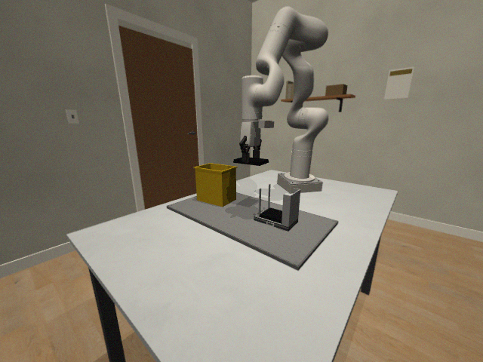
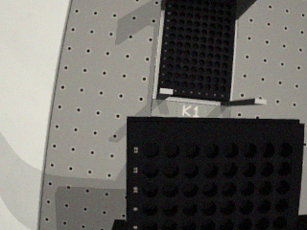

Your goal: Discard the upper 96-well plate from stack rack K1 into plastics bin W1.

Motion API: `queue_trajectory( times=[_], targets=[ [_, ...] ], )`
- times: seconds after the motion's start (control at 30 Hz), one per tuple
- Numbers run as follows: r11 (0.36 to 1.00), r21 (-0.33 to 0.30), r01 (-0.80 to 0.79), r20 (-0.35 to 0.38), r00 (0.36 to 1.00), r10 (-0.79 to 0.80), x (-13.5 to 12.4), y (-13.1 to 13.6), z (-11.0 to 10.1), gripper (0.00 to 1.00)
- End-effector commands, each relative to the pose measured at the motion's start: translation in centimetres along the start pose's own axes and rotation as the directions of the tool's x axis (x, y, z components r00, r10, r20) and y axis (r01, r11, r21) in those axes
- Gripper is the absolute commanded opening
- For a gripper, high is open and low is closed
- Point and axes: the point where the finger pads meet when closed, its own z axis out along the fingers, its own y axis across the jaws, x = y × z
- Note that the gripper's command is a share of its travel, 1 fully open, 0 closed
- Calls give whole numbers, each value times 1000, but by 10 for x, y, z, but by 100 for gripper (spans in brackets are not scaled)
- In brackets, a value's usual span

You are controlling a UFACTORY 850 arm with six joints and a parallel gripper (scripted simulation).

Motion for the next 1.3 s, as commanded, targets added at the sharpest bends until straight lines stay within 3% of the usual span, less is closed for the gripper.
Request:
queue_trajectory(
  times=[0.0,1.27],
  targets=[
    [1000,-2,0,0,1000,0,-10,-1,0,0],
    [1000,-2,0,0,1000,0,-121,-19,5,0]
  ],
)
